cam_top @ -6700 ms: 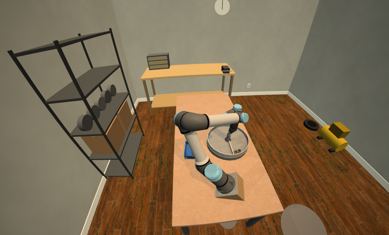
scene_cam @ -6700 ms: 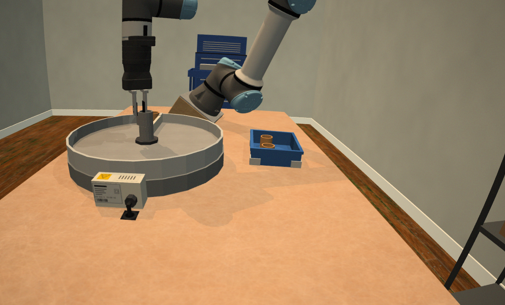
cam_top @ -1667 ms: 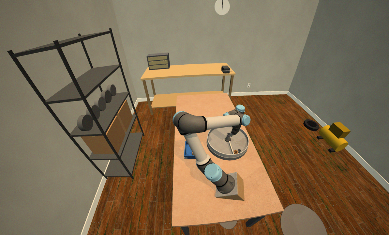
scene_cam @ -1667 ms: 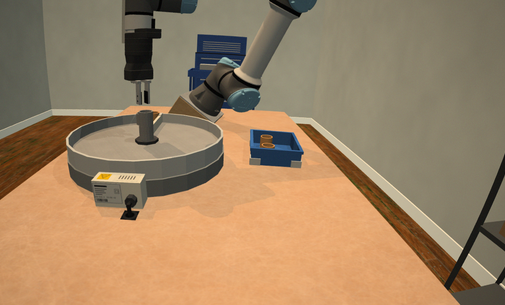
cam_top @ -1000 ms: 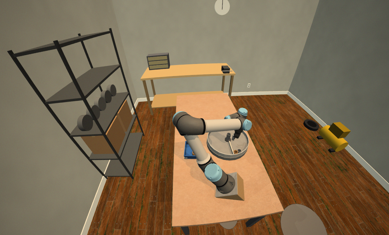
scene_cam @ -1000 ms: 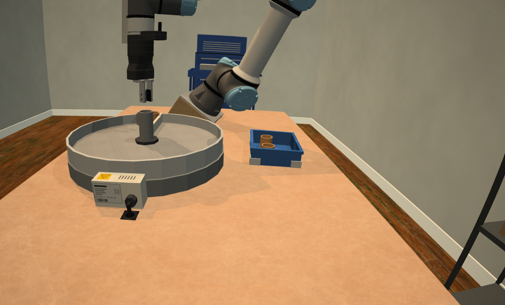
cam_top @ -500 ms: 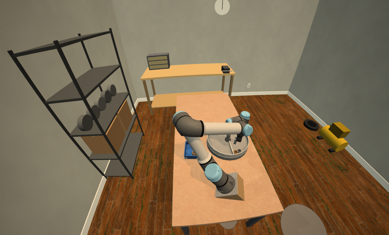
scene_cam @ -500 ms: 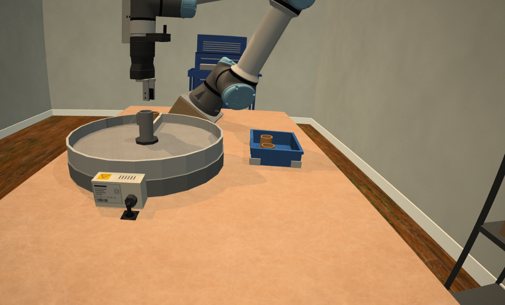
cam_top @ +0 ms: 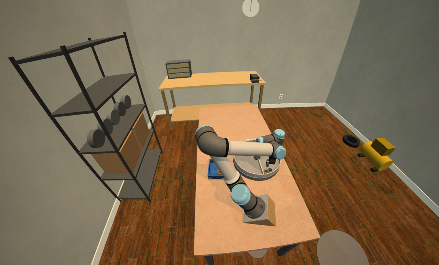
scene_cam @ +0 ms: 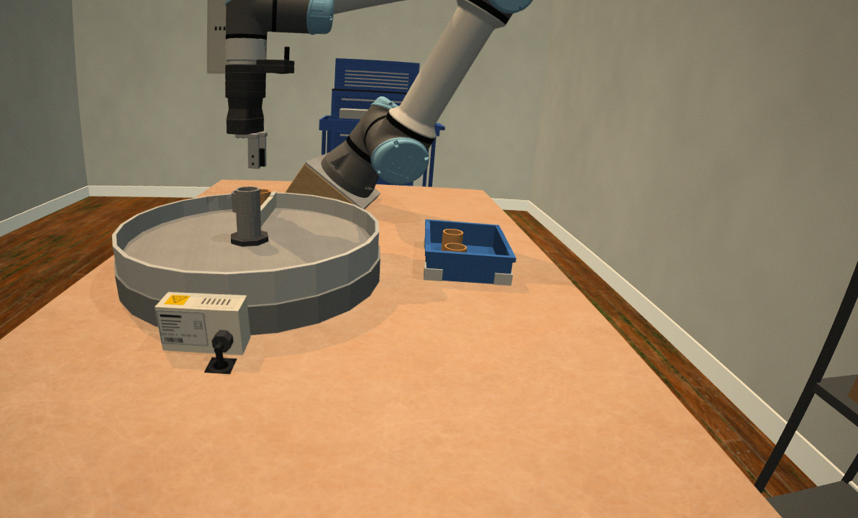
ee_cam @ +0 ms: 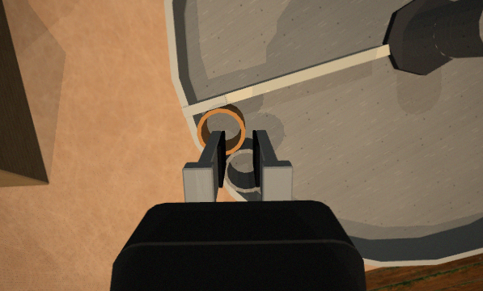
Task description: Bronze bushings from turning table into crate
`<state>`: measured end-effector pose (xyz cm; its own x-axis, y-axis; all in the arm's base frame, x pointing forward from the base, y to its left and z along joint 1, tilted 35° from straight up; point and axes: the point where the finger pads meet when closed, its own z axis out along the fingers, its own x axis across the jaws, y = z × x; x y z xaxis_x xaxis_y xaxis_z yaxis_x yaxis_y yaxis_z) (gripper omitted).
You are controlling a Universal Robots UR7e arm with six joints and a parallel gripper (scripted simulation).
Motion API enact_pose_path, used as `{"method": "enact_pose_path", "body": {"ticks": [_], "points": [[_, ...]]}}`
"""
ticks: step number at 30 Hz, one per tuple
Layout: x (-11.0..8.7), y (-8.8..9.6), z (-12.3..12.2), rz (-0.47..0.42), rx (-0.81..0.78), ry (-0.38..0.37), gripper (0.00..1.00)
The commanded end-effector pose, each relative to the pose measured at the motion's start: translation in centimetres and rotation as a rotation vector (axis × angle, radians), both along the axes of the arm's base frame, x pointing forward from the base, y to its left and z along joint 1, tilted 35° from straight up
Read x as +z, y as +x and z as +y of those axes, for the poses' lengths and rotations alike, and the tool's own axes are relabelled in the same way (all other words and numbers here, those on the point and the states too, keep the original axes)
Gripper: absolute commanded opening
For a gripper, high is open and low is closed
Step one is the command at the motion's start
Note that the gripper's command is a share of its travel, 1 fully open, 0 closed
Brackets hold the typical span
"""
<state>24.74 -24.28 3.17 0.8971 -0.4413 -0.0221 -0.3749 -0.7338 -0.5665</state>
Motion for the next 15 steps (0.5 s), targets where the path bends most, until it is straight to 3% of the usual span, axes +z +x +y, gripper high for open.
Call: {"method": "enact_pose_path", "body": {"ticks": [1, 15], "points": [[0.0, -0.2, 0.0, -0.006, 0.006, -0.003, 0.45], [-1.2, 0.2, 0.7, -0.007, 0.007, -0.004, 0.45]]}}
